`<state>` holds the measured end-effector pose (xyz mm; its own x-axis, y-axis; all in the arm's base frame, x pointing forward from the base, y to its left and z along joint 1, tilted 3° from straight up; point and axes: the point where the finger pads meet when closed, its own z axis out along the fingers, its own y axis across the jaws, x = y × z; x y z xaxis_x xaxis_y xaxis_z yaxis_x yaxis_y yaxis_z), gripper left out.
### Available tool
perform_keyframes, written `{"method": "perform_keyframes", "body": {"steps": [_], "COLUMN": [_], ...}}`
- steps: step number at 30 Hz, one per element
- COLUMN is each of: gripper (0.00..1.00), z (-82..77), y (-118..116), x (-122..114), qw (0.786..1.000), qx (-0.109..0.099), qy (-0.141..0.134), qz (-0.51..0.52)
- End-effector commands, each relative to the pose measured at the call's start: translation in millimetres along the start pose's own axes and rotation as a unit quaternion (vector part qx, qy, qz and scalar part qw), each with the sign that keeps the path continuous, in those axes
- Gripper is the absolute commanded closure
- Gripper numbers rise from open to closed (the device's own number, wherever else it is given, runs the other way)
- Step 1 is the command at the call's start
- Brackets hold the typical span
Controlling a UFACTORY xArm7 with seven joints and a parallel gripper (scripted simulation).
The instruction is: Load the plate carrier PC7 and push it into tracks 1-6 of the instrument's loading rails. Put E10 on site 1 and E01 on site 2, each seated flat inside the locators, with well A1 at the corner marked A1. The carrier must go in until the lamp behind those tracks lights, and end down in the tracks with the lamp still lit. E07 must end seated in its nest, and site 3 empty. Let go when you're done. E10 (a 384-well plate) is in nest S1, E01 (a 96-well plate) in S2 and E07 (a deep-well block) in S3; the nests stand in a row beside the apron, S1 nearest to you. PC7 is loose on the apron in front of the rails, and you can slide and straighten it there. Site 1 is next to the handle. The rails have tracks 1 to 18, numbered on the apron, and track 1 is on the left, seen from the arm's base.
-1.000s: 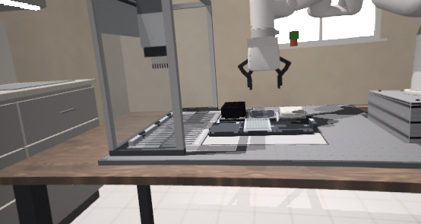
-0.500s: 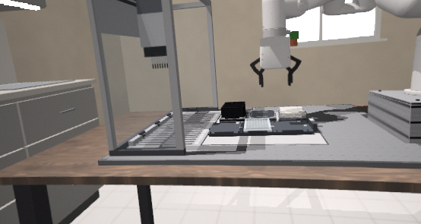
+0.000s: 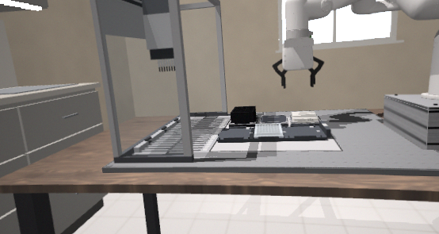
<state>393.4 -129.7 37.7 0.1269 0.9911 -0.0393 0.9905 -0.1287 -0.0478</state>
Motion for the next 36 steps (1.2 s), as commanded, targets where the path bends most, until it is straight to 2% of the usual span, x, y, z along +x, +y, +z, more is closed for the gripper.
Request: {"method": "perform_keyframes", "body": {"steps": [1, 4, 20, 36], "gripper": [0.00, 0.00, 0.00, 0.00], "z": [-2.0, -2.0, -2.0, 21.3], "y": [-12.8, -19.8, -19.8, -19.8], "x": [-20.2, -30.4, -30.5, -30.5], "qw": [1.000, 1.000, 1.000, 1.000], "qx": [-0.002, -0.002, -0.002, -0.002], "qy": [0.000, 0.000, 0.000, 0.000], "qz": [0.000, 0.000, 0.000, 0.000]}}
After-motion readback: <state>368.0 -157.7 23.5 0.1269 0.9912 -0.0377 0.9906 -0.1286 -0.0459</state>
